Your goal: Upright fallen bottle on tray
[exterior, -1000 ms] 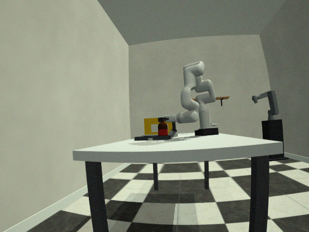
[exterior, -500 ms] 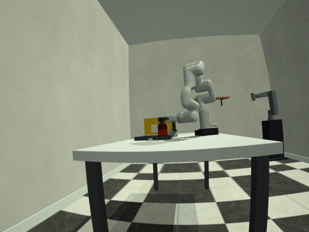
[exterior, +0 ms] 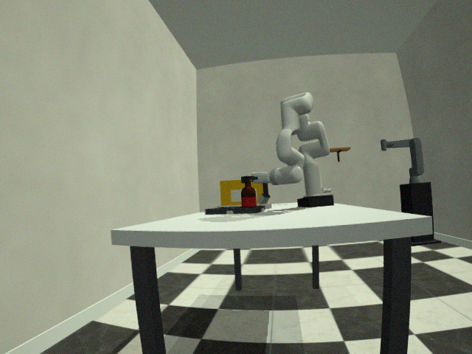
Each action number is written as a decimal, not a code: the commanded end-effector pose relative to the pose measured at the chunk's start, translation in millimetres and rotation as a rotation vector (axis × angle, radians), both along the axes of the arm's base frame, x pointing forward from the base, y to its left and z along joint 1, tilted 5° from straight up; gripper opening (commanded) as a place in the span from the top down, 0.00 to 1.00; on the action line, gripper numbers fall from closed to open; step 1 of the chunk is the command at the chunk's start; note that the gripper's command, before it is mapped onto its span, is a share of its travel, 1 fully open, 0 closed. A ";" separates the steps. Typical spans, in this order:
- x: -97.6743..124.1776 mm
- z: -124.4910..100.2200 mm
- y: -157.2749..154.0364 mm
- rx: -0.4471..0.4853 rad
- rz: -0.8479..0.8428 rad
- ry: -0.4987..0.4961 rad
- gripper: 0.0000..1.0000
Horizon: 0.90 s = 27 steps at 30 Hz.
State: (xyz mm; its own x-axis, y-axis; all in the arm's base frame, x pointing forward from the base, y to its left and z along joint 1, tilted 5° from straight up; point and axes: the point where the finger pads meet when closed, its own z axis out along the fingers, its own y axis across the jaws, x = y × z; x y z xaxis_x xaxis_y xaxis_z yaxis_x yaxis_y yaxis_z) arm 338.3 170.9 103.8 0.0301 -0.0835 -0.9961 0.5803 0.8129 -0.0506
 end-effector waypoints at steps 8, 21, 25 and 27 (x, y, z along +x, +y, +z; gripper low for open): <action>-0.4 23.8 2.7 0.003 0.000 -0.002 0.00; -1.2 50.6 5.0 0.003 0.000 -0.002 0.00; -1.5 59.7 5.7 0.003 0.000 -0.002 0.00; -1.6 63.9 6.1 0.003 0.000 -0.002 0.00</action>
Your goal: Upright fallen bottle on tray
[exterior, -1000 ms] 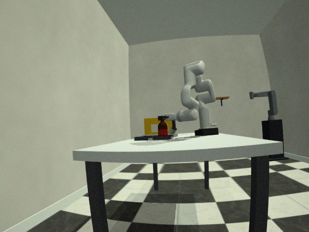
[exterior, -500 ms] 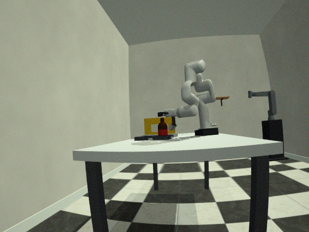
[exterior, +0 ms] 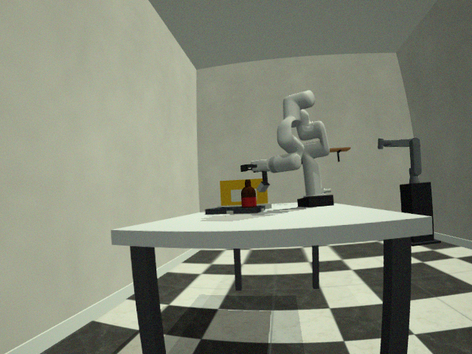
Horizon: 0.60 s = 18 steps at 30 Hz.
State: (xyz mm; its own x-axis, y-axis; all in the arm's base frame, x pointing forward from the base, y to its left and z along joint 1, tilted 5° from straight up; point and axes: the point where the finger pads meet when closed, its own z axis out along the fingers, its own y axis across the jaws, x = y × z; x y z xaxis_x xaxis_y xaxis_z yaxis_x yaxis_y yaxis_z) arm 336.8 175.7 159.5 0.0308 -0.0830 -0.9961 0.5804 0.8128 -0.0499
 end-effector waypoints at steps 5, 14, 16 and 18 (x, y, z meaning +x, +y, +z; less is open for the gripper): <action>-0.2 13.8 1.8 0.002 0.000 -0.001 0.00; -0.6 25.6 2.8 0.002 0.000 -0.001 0.00; -0.6 27.2 2.9 0.002 0.000 -0.001 0.00; -0.6 27.8 2.9 0.002 0.000 -0.001 0.00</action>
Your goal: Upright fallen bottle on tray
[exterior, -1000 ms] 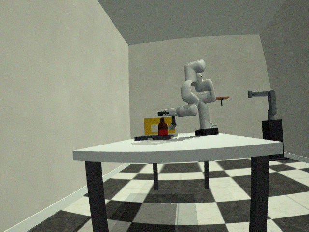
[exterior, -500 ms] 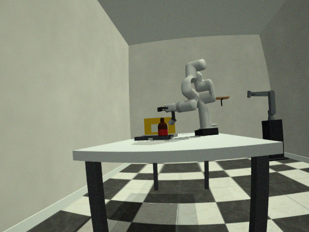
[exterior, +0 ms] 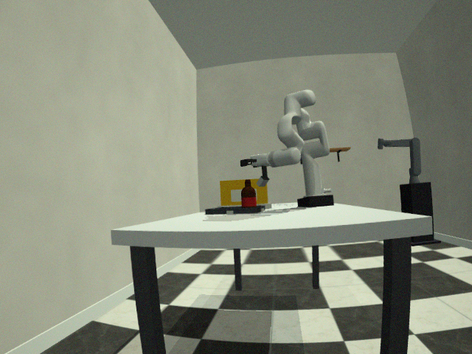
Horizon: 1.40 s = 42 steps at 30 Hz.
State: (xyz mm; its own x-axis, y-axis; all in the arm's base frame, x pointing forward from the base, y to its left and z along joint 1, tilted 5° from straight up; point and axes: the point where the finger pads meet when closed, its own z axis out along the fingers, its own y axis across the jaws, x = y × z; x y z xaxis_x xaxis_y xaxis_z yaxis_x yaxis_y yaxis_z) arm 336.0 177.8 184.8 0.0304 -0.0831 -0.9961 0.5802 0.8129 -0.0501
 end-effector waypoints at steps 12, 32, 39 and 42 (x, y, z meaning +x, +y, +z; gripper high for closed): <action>0.1 4.5 0.9 0.002 0.000 -0.001 1.00; 0.1 4.5 0.9 0.002 0.000 -0.001 1.00; 0.1 4.5 0.9 0.002 0.000 -0.001 1.00; 0.1 4.5 0.9 0.002 0.000 -0.001 1.00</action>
